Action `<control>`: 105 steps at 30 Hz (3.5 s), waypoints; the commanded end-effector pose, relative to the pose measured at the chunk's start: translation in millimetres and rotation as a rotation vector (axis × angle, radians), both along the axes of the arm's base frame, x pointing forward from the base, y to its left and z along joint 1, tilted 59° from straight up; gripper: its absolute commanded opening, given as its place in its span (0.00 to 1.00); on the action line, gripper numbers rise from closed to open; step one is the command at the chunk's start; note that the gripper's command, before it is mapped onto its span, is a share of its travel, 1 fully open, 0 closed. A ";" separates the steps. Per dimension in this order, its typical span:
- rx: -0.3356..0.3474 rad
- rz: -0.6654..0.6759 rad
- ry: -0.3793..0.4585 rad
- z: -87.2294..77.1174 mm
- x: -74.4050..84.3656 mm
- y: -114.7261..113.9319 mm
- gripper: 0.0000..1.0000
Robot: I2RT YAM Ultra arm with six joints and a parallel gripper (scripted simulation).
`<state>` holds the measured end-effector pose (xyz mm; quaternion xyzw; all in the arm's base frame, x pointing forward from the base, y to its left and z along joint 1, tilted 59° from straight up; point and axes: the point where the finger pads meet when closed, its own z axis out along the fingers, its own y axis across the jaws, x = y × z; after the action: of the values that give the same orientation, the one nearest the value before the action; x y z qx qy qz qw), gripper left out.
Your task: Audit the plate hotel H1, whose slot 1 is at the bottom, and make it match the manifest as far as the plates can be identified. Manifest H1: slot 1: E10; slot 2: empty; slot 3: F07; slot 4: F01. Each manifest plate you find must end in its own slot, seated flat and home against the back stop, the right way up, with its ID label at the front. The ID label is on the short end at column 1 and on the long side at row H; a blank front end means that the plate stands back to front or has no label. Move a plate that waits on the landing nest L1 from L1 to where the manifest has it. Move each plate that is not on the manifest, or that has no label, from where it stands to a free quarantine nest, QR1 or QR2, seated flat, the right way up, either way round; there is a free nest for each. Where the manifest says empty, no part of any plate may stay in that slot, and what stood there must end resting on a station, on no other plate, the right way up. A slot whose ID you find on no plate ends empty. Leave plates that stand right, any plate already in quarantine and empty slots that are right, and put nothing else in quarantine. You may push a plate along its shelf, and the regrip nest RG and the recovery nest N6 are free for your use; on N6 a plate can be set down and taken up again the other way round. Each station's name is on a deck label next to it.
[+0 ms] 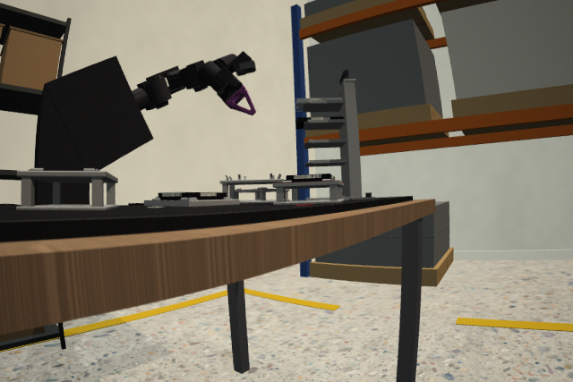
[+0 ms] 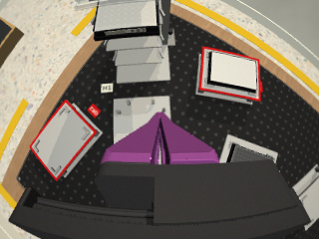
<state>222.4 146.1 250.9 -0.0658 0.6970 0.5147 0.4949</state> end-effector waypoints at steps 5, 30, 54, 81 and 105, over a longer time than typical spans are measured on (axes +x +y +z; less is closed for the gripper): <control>0.003 0.015 -0.058 1.7 6.1 -6.8 0.00; -0.192 0.176 -0.219 -54.8 42.6 -45.2 0.00; -0.374 0.329 -0.365 -77.8 56.1 -61.0 0.00; -0.379 0.332 -0.358 -77.9 56.1 -61.1 0.00; -0.385 0.339 -0.343 -77.8 56.4 -59.7 0.00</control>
<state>274.3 96.6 189.7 -0.2292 0.6834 0.4777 0.5023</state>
